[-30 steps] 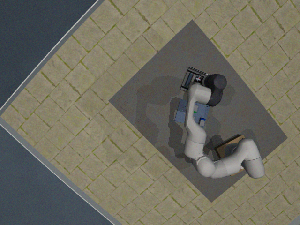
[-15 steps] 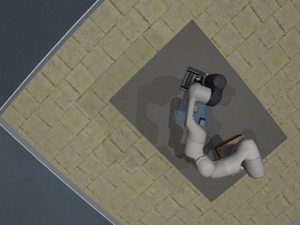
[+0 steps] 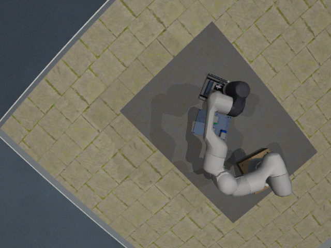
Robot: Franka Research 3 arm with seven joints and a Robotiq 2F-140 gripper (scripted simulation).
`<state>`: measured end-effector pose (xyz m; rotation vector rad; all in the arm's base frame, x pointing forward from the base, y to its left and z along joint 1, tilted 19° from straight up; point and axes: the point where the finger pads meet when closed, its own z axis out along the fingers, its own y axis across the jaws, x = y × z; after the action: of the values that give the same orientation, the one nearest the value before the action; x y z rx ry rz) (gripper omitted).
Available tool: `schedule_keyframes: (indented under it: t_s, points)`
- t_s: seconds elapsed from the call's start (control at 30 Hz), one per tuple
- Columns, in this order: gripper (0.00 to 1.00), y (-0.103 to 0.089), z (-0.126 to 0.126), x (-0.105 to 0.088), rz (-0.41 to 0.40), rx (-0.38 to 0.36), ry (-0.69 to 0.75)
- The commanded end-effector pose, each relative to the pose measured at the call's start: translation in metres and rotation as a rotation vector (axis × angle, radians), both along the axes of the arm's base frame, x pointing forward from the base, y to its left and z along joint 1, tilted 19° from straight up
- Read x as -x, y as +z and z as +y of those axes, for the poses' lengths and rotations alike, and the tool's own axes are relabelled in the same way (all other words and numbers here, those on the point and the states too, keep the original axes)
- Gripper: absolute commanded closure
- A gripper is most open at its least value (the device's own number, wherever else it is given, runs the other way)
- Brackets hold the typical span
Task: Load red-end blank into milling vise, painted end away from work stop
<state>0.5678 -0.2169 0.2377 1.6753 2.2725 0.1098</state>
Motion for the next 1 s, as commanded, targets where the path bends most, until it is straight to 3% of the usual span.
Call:
schedule_keyframes:
  t_s: [0.0, 0.97]
  points:
    - [1.0, 0.0006, -0.0008, -0.0016, -0.004, 0.003, 0.002]
    - [1.0, 0.0011, -0.0011, -0.0028, -0.004, 0.003, 0.002]
